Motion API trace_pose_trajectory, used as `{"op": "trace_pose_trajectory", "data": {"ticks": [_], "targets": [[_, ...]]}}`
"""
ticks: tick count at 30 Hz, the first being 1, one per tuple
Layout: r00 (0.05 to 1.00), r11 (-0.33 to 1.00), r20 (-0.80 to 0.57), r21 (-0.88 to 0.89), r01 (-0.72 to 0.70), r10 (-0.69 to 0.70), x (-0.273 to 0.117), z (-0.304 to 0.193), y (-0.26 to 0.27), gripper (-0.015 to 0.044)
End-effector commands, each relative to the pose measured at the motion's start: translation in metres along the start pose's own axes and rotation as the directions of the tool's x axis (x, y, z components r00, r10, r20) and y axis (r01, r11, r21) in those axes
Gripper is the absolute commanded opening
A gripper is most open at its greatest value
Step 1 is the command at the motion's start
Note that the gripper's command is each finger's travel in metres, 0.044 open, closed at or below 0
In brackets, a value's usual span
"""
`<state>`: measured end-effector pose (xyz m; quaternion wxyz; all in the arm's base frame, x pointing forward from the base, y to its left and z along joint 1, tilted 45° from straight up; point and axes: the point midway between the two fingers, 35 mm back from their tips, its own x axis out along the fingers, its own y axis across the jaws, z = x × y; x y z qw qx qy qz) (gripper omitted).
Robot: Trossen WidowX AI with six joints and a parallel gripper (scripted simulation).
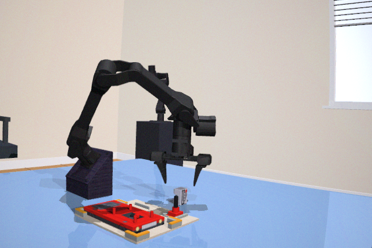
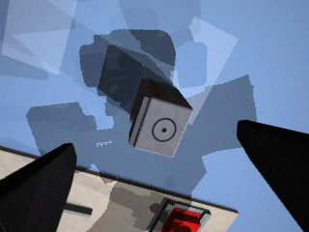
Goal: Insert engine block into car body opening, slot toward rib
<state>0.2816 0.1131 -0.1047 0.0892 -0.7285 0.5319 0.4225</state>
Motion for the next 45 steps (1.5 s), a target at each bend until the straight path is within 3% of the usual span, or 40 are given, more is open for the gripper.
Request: {"op": "trace_pose_trajectory", "data": {"ticks": [1, 10, 20, 33, 45], "targets": [[1.000, 0.990, 0.007, 0.140, 0.002, -0.003, -0.003, 0.000, -0.001, 0.0440], [1.000, 0.899, 0.008, 0.437, 0.000, -0.003, -0.006, 0.000, -0.001, 0.0440], [1.000, 0.697, 0.008, 0.717, -0.003, -0.004, -0.009, 0.000, -0.001, 0.0440], [1.000, 0.314, 0.010, 0.949, -0.008, -0.004, -0.013, 0.000, -0.001, 0.0440], [1.000, -0.097, 0.011, 0.995, -0.011, -0.005, -0.017, 0.000, -0.001, 0.0440]]}}
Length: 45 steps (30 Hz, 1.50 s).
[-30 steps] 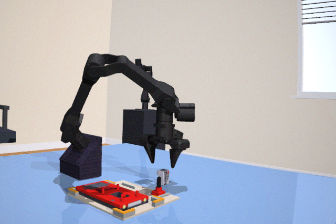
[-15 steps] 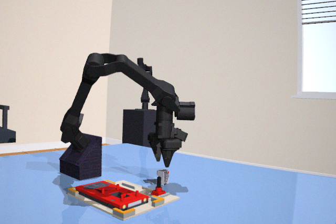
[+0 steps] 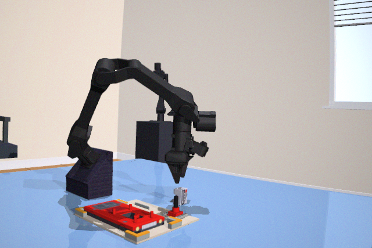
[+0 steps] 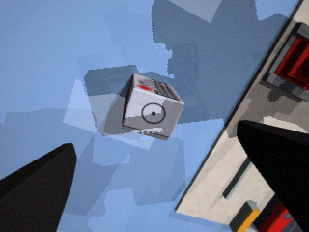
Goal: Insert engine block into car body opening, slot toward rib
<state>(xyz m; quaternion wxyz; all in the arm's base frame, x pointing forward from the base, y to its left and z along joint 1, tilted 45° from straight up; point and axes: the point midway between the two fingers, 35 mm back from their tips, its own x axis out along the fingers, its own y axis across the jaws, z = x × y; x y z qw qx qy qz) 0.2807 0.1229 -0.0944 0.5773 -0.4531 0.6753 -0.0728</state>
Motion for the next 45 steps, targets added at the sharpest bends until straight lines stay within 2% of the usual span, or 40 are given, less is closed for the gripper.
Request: {"op": "trace_pose_trajectory", "data": {"ticks": [1, 10, 18, 22, 45], "targets": [[1.000, 0.990, 0.003, 0.139, -0.007, 0.007, -0.003, 0.001, 0.000, 0.0440], [1.000, 0.909, 0.003, 0.416, -0.008, 0.007, -0.006, 0.001, 0.000, 0.0440], [1.000, 0.907, 0.003, 0.421, -0.008, 0.007, -0.006, 0.003, 0.000, 0.0440], [1.000, 0.907, 0.003, 0.421, -0.007, 0.007, 0.009, 0.003, 0.000, 0.0440], [1.000, 0.907, 0.003, 0.421, -0.007, 0.006, 0.040, 0.004, 0.000, 0.0440]]}}
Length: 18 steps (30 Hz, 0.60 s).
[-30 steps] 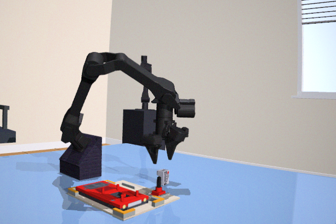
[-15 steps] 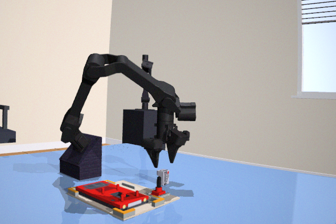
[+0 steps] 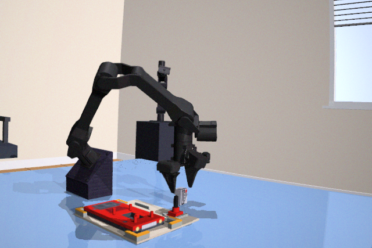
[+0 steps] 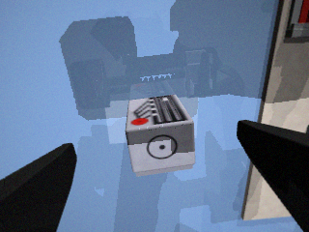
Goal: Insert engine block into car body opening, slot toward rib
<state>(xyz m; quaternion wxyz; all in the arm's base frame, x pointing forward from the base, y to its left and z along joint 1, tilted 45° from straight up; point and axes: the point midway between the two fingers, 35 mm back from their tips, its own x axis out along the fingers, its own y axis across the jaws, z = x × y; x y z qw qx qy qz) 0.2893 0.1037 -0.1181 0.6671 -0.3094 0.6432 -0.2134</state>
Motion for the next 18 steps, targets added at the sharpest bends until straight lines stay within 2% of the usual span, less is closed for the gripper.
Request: {"op": "trace_pose_trajectory", "data": {"ticks": [1, 17, 18], "targets": [[1.000, 1.000, -0.006, -0.011, 0.011, -0.011, 0.010, -0.003, -0.001, 0.0440], [1.000, 1.000, -0.006, -0.010, 0.014, -0.014, 0.033, -0.004, -0.002, 0.0440], [1.000, 1.000, -0.006, -0.010, 0.014, -0.014, 0.033, -0.004, -0.002, 0.0414]]}}
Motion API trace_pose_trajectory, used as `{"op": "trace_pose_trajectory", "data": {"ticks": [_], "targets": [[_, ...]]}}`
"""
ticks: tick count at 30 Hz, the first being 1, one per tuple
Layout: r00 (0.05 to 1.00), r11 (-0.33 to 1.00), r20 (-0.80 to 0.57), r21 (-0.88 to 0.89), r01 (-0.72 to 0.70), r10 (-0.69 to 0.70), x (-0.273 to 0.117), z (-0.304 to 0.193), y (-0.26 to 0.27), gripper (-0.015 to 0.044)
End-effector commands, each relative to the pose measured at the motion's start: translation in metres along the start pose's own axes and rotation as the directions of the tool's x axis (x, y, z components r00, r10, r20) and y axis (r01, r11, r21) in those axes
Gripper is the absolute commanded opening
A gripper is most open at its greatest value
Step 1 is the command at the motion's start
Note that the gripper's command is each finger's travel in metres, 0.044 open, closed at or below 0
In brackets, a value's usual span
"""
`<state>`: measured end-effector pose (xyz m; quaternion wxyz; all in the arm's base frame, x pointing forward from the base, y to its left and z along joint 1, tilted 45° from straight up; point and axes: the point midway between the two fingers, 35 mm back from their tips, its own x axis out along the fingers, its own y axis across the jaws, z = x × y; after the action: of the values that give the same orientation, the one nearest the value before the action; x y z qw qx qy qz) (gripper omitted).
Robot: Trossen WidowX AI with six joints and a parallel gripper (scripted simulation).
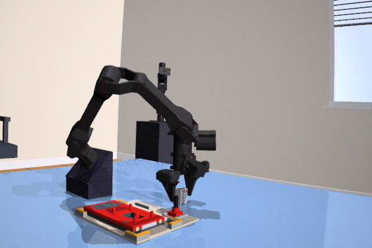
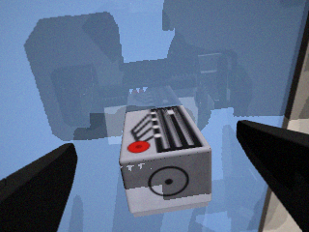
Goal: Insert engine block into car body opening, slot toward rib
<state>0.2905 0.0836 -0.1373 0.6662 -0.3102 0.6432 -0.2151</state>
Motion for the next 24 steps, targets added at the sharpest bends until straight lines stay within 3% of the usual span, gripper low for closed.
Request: {"op": "trace_pose_trajectory", "data": {"ticks": [1, 10, 18, 22, 24], "targets": [[1.000, 1.000, -0.005, -0.011, 0.010, -0.010, 0.0052, -0.0031, -0.0005, 0.0387], [1.000, 1.000, -0.005, -0.011, 0.010, -0.010, 0.0052, -0.0031, -0.0005, 0.0151], [1.000, 1.000, -0.005, -0.011, 0.010, -0.010, 0.0052, -0.0031, -0.0005, 0.0098], [1.000, 1.000, -0.004, -0.011, 0.009, -0.009, 0.0010, -0.0021, 0.0001, 0.0000], [1.000, 1.000, -0.004, -0.011, 0.008, -0.008, -0.0048, -0.0009, 0.0008, 0.0000]]}}
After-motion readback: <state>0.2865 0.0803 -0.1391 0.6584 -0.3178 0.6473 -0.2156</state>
